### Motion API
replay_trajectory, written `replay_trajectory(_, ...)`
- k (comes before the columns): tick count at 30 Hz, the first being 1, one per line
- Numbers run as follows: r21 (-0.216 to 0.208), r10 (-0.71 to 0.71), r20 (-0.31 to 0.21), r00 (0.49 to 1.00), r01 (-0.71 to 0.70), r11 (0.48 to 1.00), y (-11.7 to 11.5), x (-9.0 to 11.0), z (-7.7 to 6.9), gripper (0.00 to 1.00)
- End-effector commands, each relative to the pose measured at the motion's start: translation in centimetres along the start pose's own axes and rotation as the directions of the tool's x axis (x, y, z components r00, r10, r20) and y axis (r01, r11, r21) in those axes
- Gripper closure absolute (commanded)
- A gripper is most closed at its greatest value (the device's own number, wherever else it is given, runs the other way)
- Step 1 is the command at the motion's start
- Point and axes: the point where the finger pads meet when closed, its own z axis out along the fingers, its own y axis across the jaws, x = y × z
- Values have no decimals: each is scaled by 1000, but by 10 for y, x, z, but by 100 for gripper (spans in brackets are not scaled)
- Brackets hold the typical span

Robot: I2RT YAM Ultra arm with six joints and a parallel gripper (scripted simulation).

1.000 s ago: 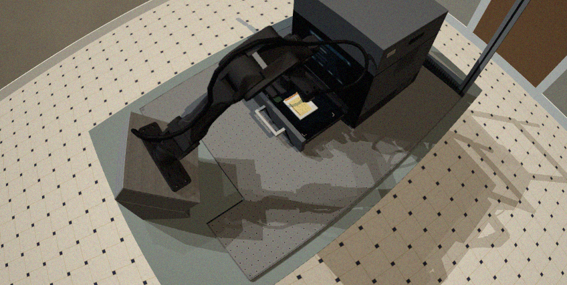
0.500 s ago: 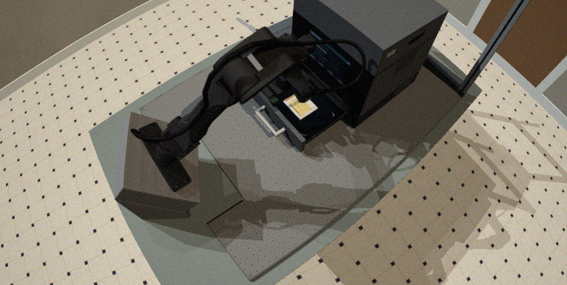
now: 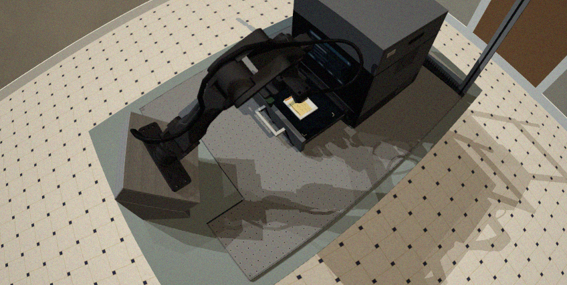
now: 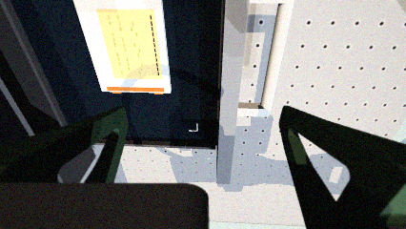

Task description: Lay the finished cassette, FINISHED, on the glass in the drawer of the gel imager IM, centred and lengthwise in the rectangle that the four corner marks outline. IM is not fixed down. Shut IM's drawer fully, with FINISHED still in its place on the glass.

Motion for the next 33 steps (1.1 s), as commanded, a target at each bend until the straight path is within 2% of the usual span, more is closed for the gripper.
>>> replay_trajectory(1,-20,-5,1,1000,5,1000,-3,1,-15,0)
replay_trajectory(9,-22,-4,1,1000,4,1000,-9,1,-19,0)
replay_trajectory(10,-50,11,-4,1000,-11,999,2,0,-26,0)
replay_trajectory(11,-27,-2,0,1000,2,1000,-9,1,-22,0)
replay_trajectory(12,-20,-5,1,1000,5,1000,-13,1,-21,0)
replay_trajectory(22,-20,-5,1,1000,5,1000,-25,1,-28,0)
replay_trajectory(23,-44,8,-3,1000,-8,999,-14,0,-33,0)
replay_trajectory(24,-50,12,-4,1000,-12,999,-12,-1,-35,0)
replay_trajectory(33,-50,10,-4,1000,-10,999,-12,-1,-35,0)
